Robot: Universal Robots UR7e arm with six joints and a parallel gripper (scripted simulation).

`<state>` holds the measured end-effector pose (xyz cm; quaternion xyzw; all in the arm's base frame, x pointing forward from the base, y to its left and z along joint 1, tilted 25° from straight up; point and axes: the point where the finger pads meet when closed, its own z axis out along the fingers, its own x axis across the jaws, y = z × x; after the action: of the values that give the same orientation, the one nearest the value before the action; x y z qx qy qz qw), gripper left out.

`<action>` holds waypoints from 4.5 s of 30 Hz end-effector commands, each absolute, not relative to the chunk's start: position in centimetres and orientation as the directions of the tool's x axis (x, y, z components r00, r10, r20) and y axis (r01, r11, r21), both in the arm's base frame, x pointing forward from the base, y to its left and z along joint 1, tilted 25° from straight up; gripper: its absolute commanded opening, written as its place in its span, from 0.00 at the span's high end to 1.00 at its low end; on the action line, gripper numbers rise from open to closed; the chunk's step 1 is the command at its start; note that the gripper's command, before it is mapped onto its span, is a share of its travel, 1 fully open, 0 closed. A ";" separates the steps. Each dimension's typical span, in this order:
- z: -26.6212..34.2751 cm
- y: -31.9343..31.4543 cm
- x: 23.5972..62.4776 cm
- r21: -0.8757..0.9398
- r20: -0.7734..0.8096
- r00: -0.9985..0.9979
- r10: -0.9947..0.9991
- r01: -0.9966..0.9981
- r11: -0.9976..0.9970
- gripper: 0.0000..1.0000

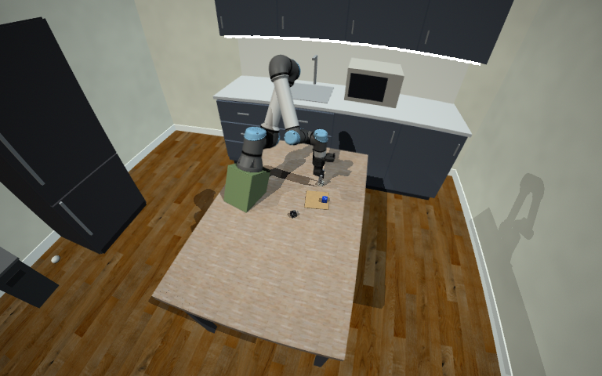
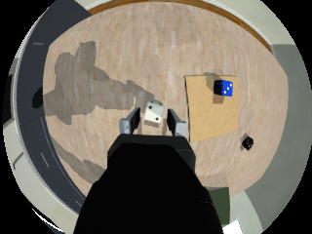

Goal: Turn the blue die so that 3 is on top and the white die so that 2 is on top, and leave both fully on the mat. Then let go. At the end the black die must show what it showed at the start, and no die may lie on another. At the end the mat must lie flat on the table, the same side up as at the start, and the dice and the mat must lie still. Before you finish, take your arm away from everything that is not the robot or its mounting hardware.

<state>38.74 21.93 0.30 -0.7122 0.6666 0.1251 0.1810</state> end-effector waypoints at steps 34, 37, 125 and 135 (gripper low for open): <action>0.3 22.0 38.7 -0.091 -0.419 0.081 -0.904 -0.995 -0.047 0.13; 0.3 22.0 38.7 -0.091 -0.419 0.081 -0.904 -0.995 -0.047 0.13; -2.9 23.6 39.0 -0.091 -0.419 0.081 -0.904 -0.995 -0.047 0.13; -2.9 23.6 39.0 -0.091 -0.419 0.081 -0.904 -0.995 -0.047 0.13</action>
<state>39.20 23.49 -2.80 -0.7124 0.6663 0.1240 0.1819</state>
